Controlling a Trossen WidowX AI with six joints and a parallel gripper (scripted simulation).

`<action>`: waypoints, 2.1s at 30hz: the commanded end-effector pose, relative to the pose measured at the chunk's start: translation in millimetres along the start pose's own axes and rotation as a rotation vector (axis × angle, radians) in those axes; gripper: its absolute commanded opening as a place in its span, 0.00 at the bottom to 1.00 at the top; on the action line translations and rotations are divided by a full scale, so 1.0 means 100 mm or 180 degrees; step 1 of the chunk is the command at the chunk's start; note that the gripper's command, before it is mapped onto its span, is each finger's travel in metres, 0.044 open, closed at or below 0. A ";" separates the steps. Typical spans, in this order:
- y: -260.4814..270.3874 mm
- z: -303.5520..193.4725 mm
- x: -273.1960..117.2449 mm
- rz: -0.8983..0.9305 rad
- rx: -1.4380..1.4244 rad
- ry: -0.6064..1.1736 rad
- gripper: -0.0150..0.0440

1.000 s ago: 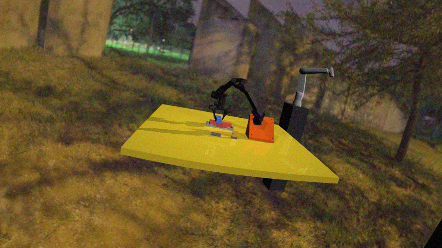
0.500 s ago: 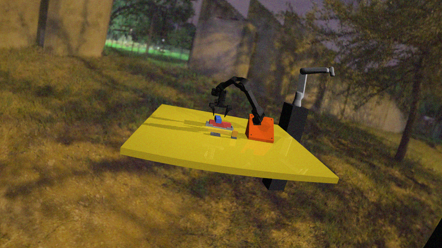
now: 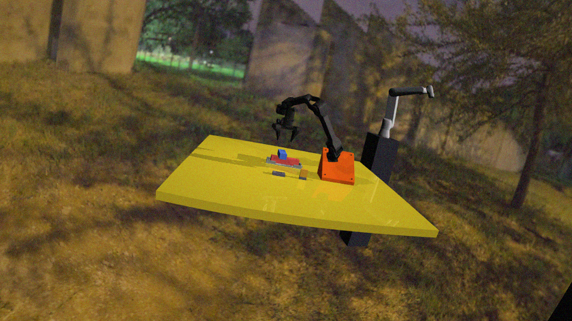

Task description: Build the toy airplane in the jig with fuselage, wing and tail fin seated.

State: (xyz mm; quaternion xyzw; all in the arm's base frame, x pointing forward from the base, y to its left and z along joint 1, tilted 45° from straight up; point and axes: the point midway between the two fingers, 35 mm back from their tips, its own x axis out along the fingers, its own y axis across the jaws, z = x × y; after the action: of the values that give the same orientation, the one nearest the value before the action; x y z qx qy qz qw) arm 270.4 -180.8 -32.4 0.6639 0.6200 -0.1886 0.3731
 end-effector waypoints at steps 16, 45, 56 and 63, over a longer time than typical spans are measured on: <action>0.00 0.01 0.01 -0.0013 -0.3544 0.0007 1.00; -0.04 -2.43 -0.06 -0.0011 -0.3606 0.0027 1.00; -0.25 -2.78 0.04 0.0009 -0.3625 0.0057 1.00; -0.26 -2.80 0.58 0.0021 -0.3630 0.0061 1.00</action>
State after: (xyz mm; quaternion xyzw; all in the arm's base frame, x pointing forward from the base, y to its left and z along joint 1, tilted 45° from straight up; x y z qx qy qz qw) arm 195.1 46.7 112.2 0.3582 0.6275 0.1792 0.6677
